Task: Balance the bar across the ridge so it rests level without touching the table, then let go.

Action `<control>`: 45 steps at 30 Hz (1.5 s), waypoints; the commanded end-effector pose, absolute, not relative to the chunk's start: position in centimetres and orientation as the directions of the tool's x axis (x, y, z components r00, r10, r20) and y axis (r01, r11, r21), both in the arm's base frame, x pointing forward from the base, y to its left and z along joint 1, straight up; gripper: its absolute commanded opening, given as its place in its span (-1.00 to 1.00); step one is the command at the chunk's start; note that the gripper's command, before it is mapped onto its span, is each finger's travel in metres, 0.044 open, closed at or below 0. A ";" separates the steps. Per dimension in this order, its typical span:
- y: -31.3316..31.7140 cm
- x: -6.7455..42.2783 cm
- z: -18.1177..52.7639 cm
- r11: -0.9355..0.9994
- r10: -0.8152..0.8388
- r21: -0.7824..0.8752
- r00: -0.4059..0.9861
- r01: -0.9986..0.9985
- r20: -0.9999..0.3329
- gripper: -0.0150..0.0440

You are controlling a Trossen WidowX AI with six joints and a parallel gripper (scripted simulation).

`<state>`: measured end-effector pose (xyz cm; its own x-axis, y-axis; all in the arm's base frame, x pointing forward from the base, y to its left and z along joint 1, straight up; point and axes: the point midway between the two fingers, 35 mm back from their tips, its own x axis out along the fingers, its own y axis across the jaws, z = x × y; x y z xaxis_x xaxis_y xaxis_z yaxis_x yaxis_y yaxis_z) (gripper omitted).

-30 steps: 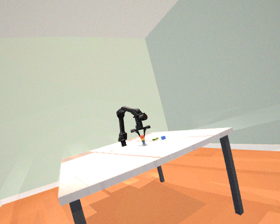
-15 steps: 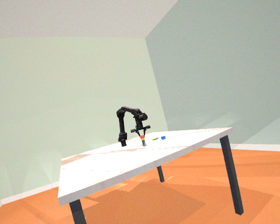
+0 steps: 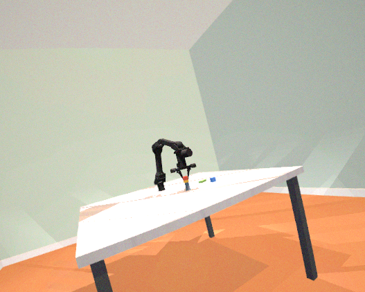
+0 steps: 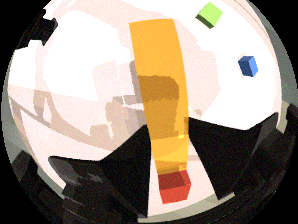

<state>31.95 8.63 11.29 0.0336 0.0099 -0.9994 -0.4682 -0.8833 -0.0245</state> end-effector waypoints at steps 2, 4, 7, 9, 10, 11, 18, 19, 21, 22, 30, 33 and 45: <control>8.6 31.9 11.3 -0.883 0.010 -0.024 0.033 -0.468 -0.999 -0.49; 8.6 31.9 11.3 -0.883 0.010 -0.024 0.033 -0.468 -0.999 -0.49; 8.6 31.9 11.3 -0.883 0.010 -0.024 0.033 -0.468 -0.999 -0.49; 8.6 31.9 11.3 -0.883 0.010 -0.024 0.033 -0.468 -0.999 -0.49; 8.6 31.9 11.3 -0.883 0.010 -0.024 0.033 -0.468 -0.999 -0.49; 8.6 31.9 11.3 -0.883 0.010 -0.024 0.033 -0.468 -0.999 -0.49; 8.6 31.9 11.3 -0.883 0.010 -0.024 0.033 -0.468 -0.999 -0.49; 8.6 31.9 11.3 -0.883 0.010 -0.024 0.033 -0.468 -0.999 -0.49; 8.6 31.9 11.3 -0.883 0.010 -0.024 0.033 -0.468 -0.999 -0.31; 8.6 31.9 11.3 -0.883 0.010 -0.024 0.033 -0.468 -0.999 -0.22; 8.6 31.9 11.3 -0.883 0.010 -0.024 0.033 -0.468 -0.999 0.07; 8.6 31.9 11.3 -0.883 0.010 -0.024 0.033 -0.468 -0.999 0.07; 8.6 31.9 11.3 -0.883 0.010 -0.024 0.033 -0.468 -0.999 0.08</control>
<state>31.95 8.63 11.29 0.0336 0.0099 -0.9994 -0.4682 -0.8833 -0.0245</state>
